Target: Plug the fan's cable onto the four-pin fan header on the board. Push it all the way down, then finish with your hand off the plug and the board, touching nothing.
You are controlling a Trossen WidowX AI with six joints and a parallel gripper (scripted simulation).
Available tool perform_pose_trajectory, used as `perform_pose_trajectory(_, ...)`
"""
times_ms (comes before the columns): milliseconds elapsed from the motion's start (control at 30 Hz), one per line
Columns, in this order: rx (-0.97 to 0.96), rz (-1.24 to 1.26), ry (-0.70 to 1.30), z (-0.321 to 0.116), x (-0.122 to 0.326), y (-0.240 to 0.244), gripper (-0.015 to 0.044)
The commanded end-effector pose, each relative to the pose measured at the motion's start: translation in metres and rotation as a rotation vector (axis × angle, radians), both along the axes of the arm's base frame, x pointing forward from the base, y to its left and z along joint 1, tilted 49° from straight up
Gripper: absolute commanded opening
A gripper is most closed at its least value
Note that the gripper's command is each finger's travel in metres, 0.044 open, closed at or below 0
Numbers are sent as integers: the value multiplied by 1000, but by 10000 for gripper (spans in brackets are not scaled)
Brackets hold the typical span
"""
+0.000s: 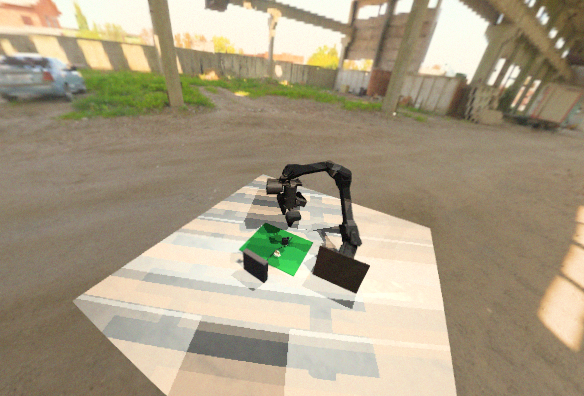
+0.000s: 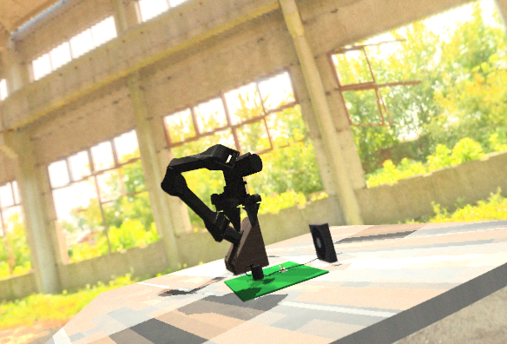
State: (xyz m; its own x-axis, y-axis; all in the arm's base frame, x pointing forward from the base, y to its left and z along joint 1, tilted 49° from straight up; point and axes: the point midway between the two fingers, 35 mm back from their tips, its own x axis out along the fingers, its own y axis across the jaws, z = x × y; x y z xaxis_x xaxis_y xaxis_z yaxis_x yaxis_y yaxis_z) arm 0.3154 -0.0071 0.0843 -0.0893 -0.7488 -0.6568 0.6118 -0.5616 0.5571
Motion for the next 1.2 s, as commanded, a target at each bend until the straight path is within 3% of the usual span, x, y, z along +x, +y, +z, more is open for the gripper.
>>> perform_pose_trajectory(0, -5, -81, -89, -2, 3, 5, 440)
perform_pose_trajectory(233, -4, -81, -89, -7, 3, -1, 440)
perform_pose_trajectory(500, -12, -82, -83, -65, -6, -68, 440)
perform_pose_trajectory(1167, -12, -82, -83, -79, -8, -84, 440)
